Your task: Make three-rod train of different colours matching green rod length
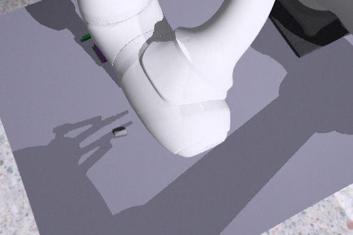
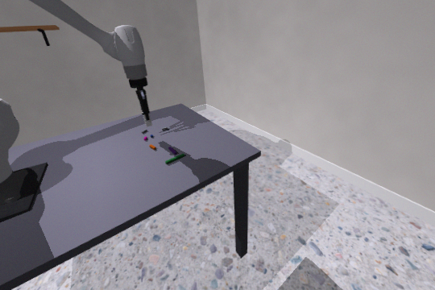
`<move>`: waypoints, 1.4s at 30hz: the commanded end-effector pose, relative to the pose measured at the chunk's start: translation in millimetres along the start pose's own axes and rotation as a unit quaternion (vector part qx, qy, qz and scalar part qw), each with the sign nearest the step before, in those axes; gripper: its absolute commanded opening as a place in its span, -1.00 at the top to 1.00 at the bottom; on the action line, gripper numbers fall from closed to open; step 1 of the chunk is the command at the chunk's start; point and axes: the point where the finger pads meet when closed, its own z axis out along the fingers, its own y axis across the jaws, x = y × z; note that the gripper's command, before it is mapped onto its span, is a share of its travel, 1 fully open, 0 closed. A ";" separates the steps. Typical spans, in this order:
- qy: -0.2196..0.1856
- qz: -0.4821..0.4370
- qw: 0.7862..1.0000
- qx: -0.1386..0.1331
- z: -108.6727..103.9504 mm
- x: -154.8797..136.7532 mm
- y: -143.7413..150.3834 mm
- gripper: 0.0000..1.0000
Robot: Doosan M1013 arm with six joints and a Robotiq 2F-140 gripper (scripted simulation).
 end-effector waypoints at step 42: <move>0.000 0.000 1.000 0.000 31.5 0.5 0.0 0.71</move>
